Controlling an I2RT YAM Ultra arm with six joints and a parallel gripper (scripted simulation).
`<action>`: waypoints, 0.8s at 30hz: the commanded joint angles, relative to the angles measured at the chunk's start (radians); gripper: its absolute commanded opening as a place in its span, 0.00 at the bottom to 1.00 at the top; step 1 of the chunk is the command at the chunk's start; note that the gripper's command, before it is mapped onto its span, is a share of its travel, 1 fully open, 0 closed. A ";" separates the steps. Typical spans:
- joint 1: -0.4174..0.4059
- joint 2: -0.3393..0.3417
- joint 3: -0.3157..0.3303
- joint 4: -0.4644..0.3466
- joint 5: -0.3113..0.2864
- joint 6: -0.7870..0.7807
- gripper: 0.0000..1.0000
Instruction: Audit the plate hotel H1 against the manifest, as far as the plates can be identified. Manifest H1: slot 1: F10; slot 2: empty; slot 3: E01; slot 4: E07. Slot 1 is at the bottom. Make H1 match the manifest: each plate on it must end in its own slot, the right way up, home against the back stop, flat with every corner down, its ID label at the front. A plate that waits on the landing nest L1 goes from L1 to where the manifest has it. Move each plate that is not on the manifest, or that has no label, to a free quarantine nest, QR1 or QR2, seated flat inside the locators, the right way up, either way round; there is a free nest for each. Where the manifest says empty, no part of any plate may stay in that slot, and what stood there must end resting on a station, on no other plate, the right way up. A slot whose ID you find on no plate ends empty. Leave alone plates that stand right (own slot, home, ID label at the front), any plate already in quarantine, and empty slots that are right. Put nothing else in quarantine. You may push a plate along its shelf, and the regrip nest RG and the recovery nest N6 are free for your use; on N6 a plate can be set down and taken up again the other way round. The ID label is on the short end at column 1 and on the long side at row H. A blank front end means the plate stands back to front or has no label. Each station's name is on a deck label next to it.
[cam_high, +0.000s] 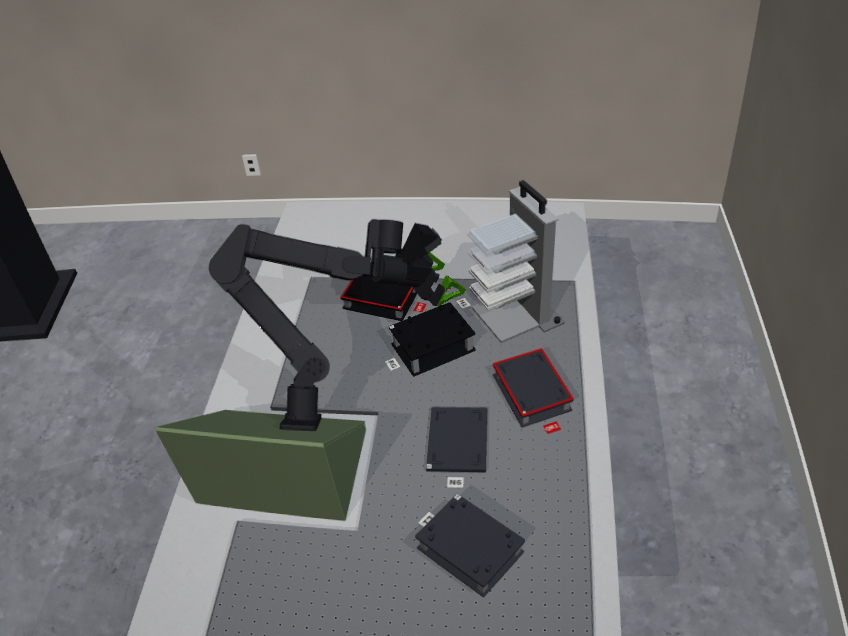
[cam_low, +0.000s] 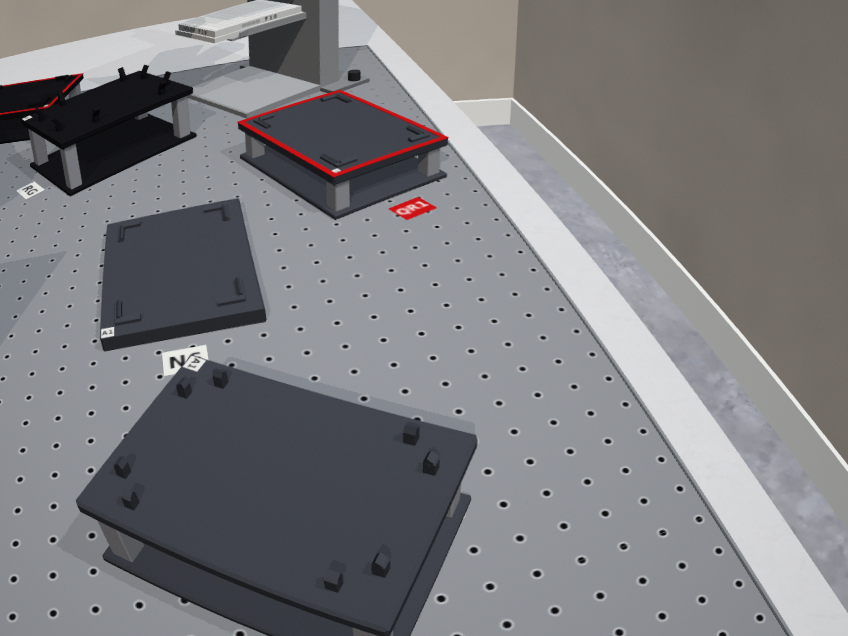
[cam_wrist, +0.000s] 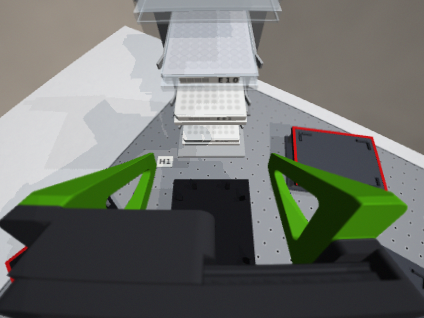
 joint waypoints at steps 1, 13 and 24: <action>0.002 0.007 0.020 0.020 0.022 0.001 1.00; 0.008 0.025 0.028 0.030 0.029 0.001 1.00; 0.008 0.025 0.028 0.030 0.029 0.001 1.00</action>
